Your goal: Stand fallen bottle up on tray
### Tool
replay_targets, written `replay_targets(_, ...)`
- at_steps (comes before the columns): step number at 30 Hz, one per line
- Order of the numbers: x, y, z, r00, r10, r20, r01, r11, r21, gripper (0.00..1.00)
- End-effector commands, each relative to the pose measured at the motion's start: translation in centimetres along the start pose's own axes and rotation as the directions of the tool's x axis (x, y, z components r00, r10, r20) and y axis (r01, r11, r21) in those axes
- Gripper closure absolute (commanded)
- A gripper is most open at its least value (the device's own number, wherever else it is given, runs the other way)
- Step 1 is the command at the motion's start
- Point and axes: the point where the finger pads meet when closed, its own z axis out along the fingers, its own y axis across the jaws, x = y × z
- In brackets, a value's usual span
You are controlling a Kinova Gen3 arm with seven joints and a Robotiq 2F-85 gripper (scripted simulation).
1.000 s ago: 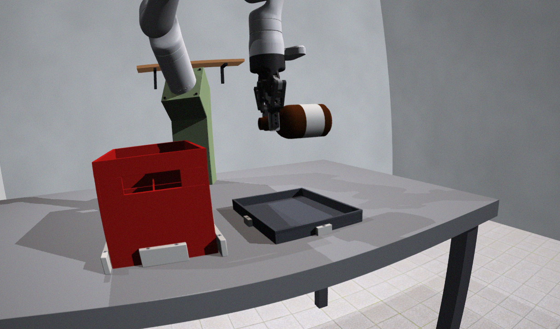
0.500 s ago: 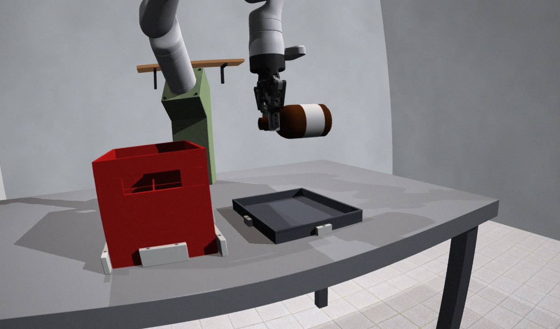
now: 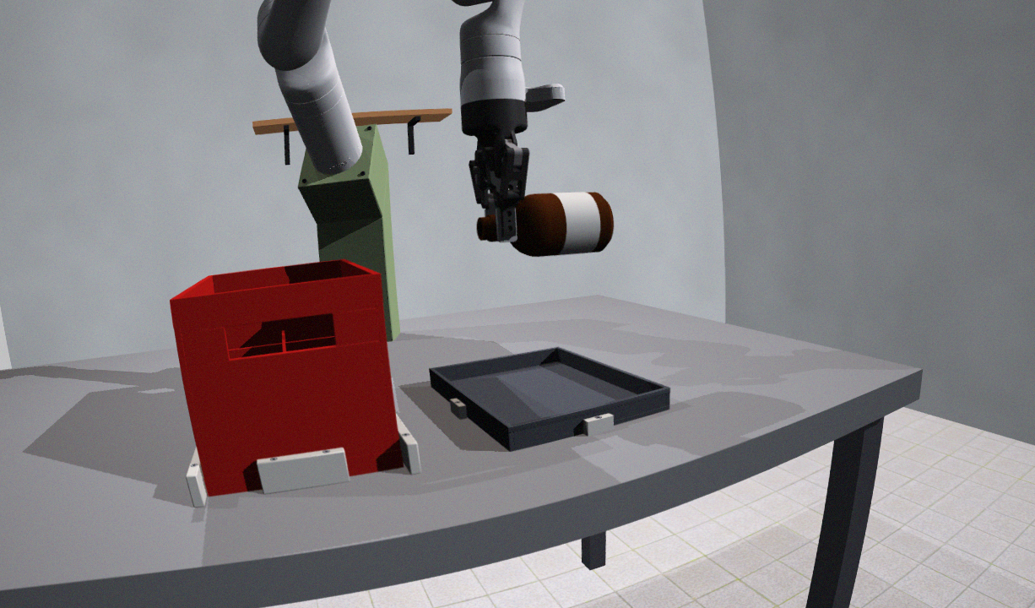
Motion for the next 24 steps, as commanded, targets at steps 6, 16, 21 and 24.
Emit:
replay_targets(6,0.04,0.00,-0.03,0.999,-0.040,-0.001,0.040,0.999,0.000,1.00)
replay_targets(16,0.04,0.00,-0.03,0.984,-0.175,-0.001,0.175,0.984,0.000,1.00)
replay_targets(21,0.04,0.00,-0.03,0.972,-0.235,-0.001,0.235,0.972,-0.001,1.00)
replay_targets(24,0.04,0.00,-0.03,0.970,-0.242,-0.001,0.242,0.970,-0.001,1.00)
